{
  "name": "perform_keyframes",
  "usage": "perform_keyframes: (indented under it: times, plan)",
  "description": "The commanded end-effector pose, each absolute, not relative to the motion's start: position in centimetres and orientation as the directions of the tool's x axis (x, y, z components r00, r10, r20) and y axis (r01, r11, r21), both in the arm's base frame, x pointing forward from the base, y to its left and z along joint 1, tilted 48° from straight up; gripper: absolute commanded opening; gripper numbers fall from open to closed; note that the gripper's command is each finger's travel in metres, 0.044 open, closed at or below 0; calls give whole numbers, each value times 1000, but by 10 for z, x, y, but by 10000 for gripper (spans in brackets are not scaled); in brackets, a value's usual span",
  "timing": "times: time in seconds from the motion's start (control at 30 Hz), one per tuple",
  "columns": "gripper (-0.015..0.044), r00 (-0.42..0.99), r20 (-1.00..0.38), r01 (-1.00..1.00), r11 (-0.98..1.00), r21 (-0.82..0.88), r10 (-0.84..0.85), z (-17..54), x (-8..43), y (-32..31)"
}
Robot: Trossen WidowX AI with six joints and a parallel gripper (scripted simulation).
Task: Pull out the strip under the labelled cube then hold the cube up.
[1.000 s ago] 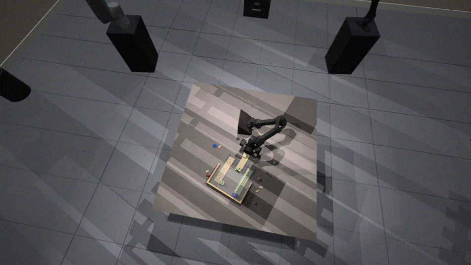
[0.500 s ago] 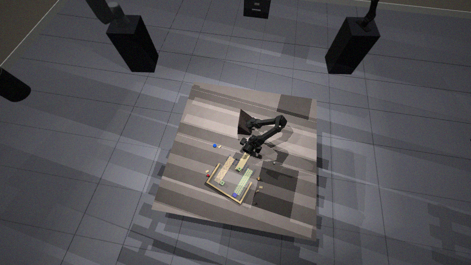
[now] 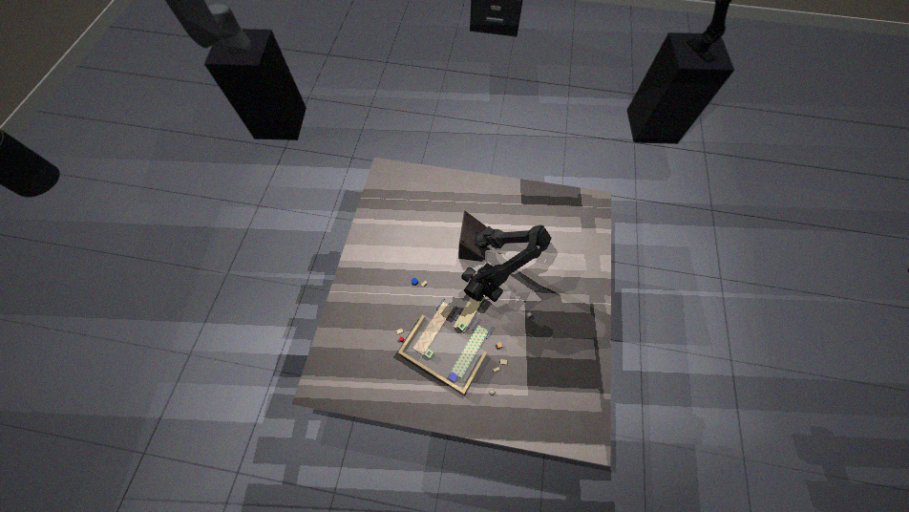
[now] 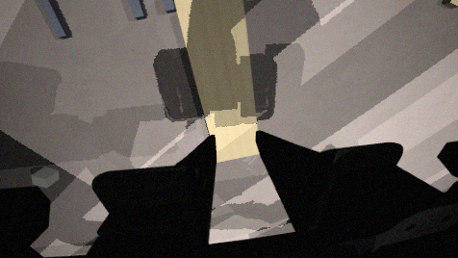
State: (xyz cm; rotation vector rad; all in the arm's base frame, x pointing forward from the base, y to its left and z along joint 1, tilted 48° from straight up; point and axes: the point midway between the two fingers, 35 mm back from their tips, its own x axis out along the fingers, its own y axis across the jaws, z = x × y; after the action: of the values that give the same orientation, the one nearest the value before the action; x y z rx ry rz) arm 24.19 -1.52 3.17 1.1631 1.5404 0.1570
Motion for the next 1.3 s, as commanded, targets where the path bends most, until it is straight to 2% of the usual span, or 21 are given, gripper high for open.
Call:
perform_keyframes:
  times: [0.0, 0.2, 1.27]
  plan:
    - [289, 131, -678, 600, 486, 635, 724, 29, 256, -22]
    - [440, 132, -678, 599, 486, 636, 723, 27, 273, -31]
    - [440, 136, -679, 596, 488, 638, 721, 12, 364, -80]
